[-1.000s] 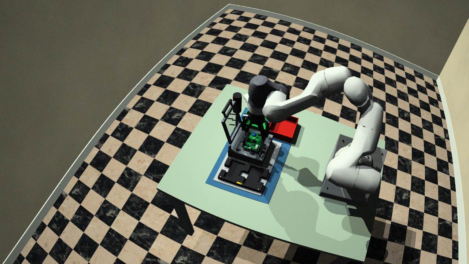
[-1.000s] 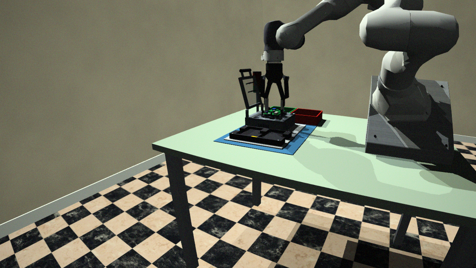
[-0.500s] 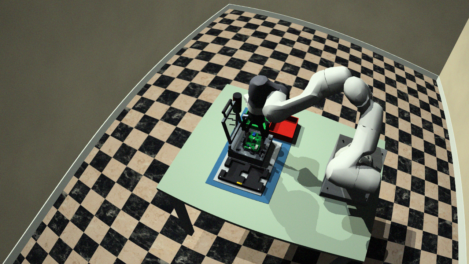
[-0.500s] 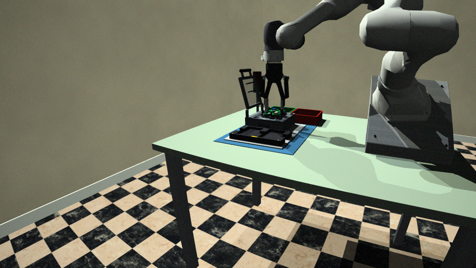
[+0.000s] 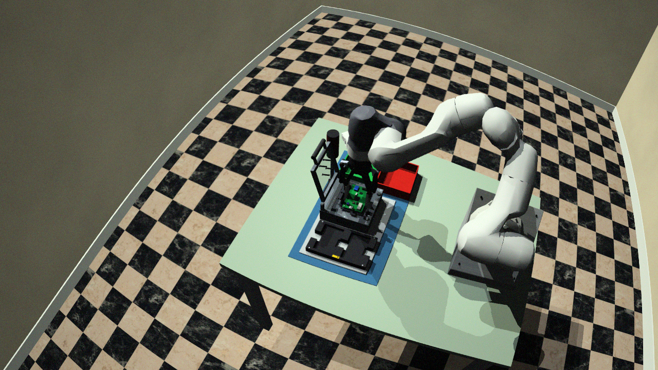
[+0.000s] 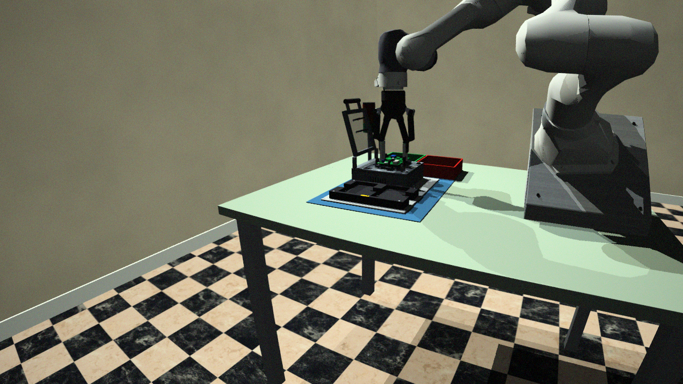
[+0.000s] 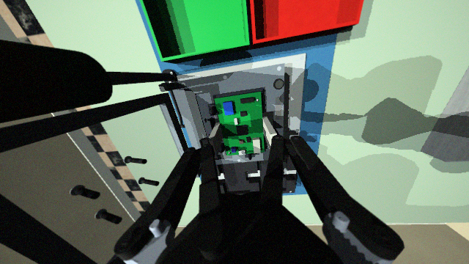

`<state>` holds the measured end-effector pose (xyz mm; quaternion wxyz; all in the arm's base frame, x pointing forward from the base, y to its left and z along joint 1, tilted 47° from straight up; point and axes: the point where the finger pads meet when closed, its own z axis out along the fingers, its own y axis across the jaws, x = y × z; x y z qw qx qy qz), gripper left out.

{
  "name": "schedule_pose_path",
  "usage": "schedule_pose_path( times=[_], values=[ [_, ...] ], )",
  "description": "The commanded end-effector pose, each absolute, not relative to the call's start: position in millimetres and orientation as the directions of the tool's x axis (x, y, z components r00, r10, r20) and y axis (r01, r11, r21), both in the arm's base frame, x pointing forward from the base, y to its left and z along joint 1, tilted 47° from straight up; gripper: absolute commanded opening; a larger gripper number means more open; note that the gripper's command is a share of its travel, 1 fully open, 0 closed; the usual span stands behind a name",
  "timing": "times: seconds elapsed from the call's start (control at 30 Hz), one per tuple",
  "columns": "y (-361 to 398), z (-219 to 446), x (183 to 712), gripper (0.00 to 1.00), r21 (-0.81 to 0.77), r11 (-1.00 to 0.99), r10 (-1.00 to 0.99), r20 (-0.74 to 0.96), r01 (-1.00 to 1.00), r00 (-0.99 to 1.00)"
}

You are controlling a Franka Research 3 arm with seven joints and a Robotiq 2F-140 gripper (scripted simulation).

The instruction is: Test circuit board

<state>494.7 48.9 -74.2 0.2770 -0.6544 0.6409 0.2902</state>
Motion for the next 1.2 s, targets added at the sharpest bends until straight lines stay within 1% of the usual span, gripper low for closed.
schedule_pose_path(
  times=[0.0,0.53,0.57,1.17],
  values=[
    [50.2,-75.1,497.0,0.46,0.006,-0.022,-0.677,-0.736,-1.0,0.011],
    [52.7,-77.4,496.9,0.46,0.006,-0.022,-0.677,-0.736,-1.0,0.011],
    [52.7,-77.4,496.9,0.58,0.006,-0.022,-0.677,-0.736,-1.0,0.011],
    [52.7,-77.4,496.9,0.58,0.006,-0.022,-0.677,-0.736,-1.0,0.011]
  ],
)
